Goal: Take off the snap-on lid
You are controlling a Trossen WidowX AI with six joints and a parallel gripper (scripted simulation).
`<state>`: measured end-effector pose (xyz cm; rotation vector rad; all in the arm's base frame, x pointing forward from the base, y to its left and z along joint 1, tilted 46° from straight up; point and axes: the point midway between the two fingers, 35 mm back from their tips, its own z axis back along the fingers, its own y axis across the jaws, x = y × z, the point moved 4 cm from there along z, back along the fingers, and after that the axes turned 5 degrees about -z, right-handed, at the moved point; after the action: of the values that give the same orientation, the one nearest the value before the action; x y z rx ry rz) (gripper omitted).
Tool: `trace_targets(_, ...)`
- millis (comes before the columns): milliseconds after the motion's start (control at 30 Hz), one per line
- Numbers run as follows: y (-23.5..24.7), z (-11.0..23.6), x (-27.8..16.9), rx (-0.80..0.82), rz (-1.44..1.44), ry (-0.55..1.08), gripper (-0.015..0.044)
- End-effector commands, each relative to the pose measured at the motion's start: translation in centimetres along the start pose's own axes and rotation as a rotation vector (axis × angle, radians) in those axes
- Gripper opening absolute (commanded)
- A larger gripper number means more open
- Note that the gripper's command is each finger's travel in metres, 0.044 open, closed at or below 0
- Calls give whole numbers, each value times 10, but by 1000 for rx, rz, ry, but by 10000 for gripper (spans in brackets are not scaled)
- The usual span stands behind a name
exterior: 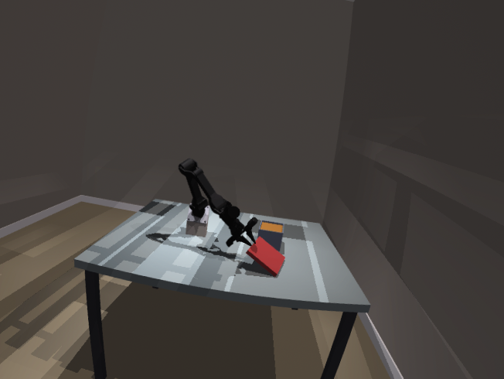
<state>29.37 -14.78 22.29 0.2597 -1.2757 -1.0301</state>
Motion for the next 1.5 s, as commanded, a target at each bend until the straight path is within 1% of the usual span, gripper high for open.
trace_targets(0,-11,-6,-4,-28,4,11,0)
trace_targets(800,-26,-18,-3,-28,5,11,0)
trace_targets(833,-18,-14,0,-20,3,8,26)
trace_targets(1133,-18,-14,0,-28,5,11,263)
trace_targets(1167,-18,-14,0,-28,5,11,275)
trace_targets(1200,-18,-14,0,-28,5,11,275)
trace_targets(1400,-24,-5,1,-28,5,11,433)
trace_targets(1467,-26,-2,1,-28,6,11,440)
